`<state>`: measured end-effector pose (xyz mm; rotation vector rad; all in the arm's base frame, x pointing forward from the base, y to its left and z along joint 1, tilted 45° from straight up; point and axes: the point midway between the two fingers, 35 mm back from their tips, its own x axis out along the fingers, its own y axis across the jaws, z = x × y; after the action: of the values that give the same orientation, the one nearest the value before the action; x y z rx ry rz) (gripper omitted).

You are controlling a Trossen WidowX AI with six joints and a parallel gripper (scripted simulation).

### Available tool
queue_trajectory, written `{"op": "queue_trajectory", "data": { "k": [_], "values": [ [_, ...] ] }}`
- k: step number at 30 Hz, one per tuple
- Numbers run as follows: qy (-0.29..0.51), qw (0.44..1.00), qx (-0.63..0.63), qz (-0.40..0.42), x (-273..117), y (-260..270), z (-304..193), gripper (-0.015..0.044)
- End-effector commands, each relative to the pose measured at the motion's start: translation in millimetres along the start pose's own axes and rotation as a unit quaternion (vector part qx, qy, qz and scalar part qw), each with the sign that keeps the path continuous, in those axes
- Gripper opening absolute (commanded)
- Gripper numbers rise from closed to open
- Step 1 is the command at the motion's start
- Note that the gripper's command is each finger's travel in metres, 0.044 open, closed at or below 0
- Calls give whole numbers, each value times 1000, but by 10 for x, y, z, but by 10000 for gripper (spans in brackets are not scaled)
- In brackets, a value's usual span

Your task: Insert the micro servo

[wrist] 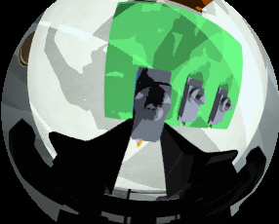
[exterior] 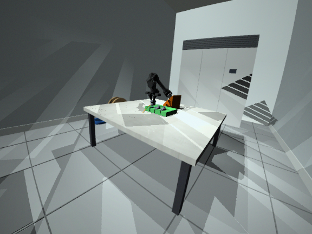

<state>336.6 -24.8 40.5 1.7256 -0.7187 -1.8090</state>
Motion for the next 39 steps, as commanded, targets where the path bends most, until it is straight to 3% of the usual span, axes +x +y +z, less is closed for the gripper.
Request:
{"op": "queue_trajectory", "data": {
  "k": [1, 39],
  "values": [
    [2, 1000, -3, 2, 46, -1, -10, 0],
    [2, 1000, -3, 3, 289, -1, -26, 0]
  ]
}}
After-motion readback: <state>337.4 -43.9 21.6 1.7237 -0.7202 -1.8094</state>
